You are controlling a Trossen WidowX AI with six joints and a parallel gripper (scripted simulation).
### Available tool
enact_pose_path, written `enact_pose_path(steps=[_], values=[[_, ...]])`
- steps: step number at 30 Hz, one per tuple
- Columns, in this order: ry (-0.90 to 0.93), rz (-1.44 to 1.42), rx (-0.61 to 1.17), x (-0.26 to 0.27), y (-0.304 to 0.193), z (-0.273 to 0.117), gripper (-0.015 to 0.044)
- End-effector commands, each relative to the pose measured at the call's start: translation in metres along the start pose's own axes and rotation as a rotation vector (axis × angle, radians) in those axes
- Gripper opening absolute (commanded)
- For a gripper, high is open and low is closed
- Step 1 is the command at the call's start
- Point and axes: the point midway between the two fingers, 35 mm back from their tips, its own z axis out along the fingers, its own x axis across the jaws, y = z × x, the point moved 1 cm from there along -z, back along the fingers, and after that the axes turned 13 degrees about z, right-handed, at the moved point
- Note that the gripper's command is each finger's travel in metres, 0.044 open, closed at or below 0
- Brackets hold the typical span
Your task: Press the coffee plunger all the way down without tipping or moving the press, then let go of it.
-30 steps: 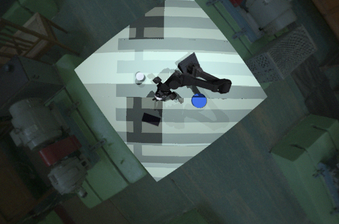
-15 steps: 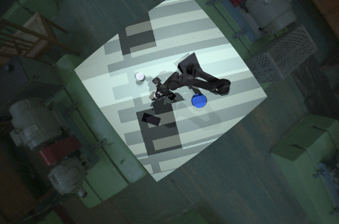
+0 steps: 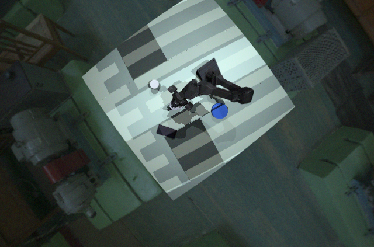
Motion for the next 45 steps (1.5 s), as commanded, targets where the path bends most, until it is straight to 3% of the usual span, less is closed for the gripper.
enact_pose_path(steps=[1, 20, 32, 39, 45], values=[[0.003, 0.012, 0.015, -0.001, -0.004, 0.002, 0.0118], [0.003, 0.004, 0.001, -0.001, 0.000, 0.000, 0.0118], [0.003, 0.004, 0.001, -0.001, 0.000, 0.000, 0.0433], [-0.005, 0.004, 0.010, 0.000, 0.014, -0.010, 0.0440], [-0.006, 0.015, 0.017, 0.017, 0.054, -0.056, 0.0440]])
